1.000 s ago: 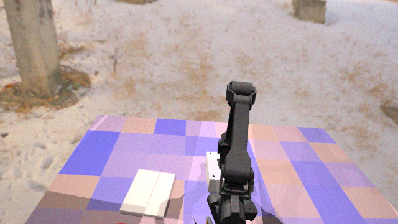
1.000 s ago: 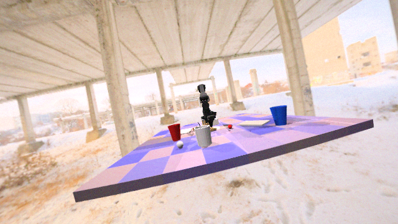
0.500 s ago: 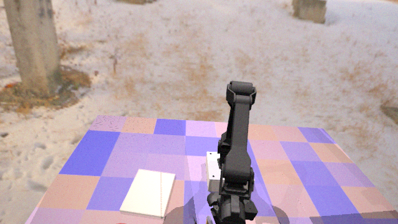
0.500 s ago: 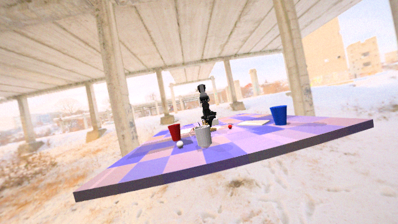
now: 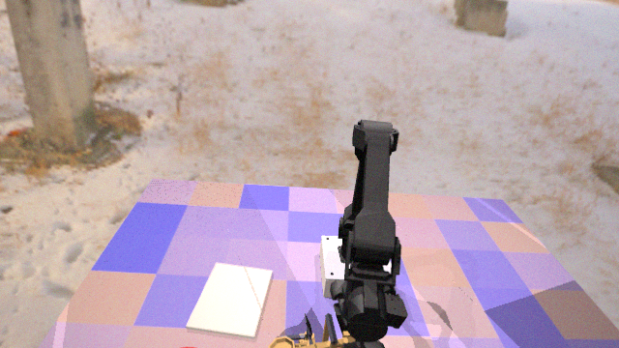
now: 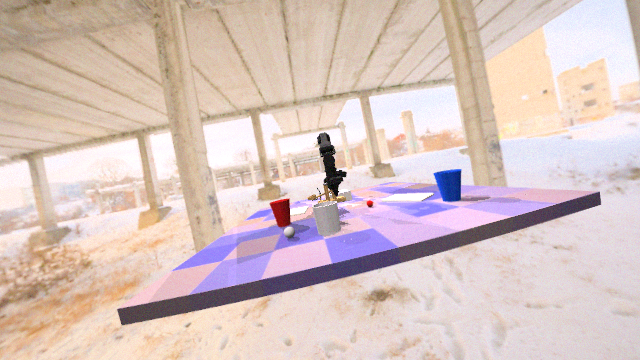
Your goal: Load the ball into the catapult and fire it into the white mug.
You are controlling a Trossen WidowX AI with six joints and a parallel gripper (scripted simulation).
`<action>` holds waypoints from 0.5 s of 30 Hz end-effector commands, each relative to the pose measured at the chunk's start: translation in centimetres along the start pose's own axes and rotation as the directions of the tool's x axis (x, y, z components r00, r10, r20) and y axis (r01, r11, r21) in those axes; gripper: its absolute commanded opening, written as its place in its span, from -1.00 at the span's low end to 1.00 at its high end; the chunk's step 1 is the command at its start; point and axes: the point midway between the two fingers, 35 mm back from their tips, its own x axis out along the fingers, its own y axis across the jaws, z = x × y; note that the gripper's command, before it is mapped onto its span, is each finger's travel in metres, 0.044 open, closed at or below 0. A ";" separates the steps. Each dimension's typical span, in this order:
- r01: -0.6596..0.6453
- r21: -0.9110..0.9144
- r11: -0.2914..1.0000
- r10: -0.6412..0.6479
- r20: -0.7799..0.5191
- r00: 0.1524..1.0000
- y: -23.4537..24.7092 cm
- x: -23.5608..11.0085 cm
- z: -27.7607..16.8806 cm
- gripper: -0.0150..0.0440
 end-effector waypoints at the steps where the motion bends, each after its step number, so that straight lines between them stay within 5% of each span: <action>1: 0.007 0.107 0.994 -0.007 -0.003 1.000 -0.2 -0.2 -0.1 -0.49; 15: 0.007 0.549 0.836 -0.006 -0.002 1.000 -0.9 -0.1 -0.2 -0.49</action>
